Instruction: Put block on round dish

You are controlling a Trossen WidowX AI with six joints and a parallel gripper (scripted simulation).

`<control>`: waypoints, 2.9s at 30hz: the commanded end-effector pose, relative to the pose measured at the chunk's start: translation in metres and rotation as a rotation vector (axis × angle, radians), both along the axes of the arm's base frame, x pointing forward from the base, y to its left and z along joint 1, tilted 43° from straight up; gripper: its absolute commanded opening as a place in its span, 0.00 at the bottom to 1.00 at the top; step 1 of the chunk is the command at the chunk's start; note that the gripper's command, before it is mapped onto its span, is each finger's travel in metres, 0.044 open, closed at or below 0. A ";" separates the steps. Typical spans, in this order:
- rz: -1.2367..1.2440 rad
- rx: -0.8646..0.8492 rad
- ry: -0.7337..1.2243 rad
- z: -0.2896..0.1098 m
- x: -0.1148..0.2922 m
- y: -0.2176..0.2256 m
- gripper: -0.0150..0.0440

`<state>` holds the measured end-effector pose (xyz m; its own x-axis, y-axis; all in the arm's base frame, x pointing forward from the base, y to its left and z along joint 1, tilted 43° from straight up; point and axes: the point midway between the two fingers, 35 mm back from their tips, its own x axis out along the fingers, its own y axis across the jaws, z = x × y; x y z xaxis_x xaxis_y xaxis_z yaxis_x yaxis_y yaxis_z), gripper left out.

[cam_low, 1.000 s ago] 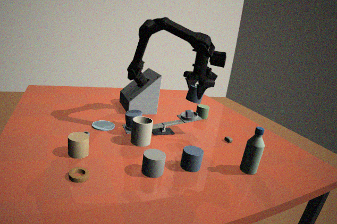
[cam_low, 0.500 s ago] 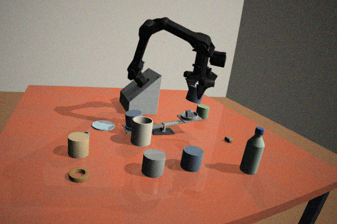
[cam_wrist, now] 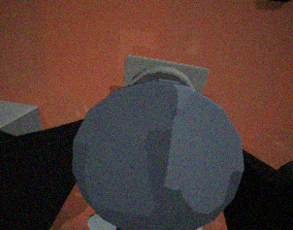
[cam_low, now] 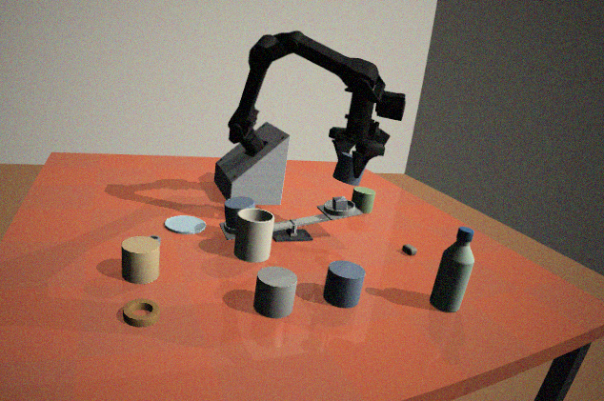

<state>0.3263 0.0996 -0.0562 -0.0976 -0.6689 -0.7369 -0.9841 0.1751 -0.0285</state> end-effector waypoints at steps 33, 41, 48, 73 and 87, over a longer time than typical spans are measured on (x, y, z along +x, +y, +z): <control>0.000 0.012 -0.008 -0.131 -0.080 0.022 0.25; 0.000 0.011 -0.008 -0.143 -0.081 0.011 0.25; 0.000 0.010 -0.009 -0.160 -0.084 -0.005 0.25; -0.006 0.010 -0.008 -0.170 -0.085 -0.014 0.74; 0.000 0.012 -0.008 -0.131 -0.080 0.022 1.00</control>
<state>0.2477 0.1197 -0.1910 -0.0783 -0.6573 -0.7495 -0.9855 0.1643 -0.0412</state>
